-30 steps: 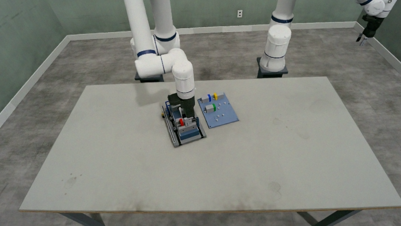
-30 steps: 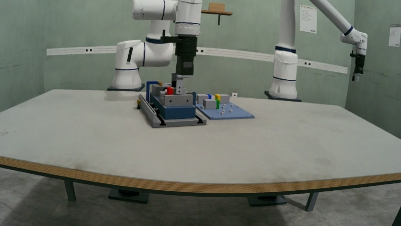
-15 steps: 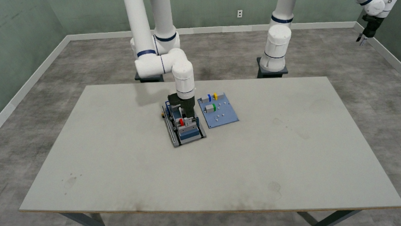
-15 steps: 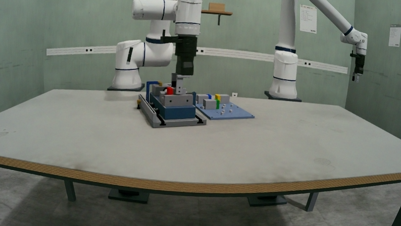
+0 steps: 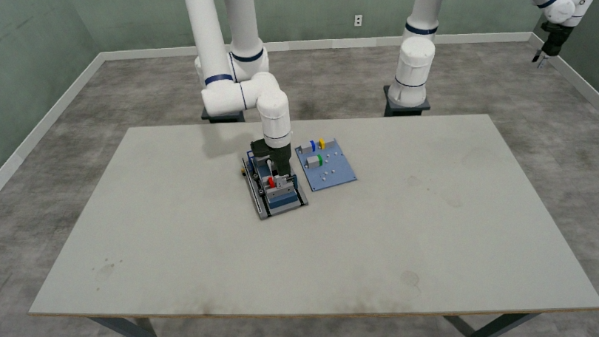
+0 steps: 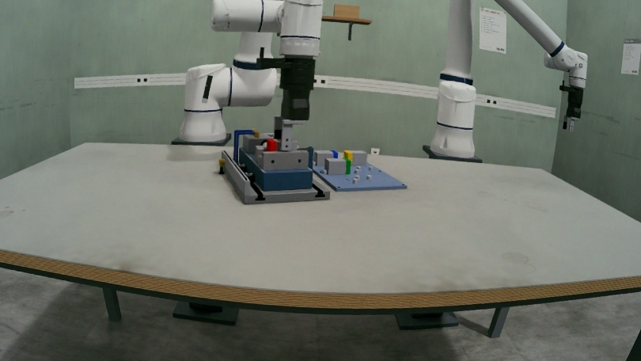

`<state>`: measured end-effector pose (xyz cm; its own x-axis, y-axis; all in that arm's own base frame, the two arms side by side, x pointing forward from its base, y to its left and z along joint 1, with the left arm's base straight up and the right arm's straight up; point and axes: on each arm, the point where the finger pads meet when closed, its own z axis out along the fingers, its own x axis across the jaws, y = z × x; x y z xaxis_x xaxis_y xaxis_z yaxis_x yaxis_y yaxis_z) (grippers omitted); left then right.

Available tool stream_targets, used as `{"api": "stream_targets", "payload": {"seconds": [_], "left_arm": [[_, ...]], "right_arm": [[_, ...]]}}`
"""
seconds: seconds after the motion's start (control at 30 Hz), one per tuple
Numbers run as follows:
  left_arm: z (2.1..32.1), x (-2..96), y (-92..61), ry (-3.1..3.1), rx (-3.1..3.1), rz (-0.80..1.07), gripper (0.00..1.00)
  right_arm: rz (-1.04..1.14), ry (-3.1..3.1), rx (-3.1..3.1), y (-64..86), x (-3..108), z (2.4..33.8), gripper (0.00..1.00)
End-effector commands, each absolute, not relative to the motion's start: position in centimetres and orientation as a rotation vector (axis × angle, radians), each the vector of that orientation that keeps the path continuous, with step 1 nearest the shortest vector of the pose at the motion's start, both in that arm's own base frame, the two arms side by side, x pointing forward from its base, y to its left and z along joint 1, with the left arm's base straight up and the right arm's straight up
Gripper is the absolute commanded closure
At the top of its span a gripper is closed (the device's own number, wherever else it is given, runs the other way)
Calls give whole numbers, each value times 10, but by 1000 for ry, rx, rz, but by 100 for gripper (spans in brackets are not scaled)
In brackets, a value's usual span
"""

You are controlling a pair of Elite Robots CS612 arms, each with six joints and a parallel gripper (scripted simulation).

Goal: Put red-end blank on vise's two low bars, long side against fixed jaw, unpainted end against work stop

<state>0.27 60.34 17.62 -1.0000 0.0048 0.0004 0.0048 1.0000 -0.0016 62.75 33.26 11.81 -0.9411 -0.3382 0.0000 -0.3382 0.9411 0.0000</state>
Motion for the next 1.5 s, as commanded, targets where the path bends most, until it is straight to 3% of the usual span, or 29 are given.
{"api": "stream_targets", "payload": {"seconds": [0.0, 1.47], "left_arm": [[177, 3, 604, -3142, -8, 0, 0], [177, 3, 604, -3142, -8, 0, 0]], "right_arm": [[0, 3093, -539, 333, 628, 119, 0], [0, 3093, -539, 333, 628, 127, 0]]}}
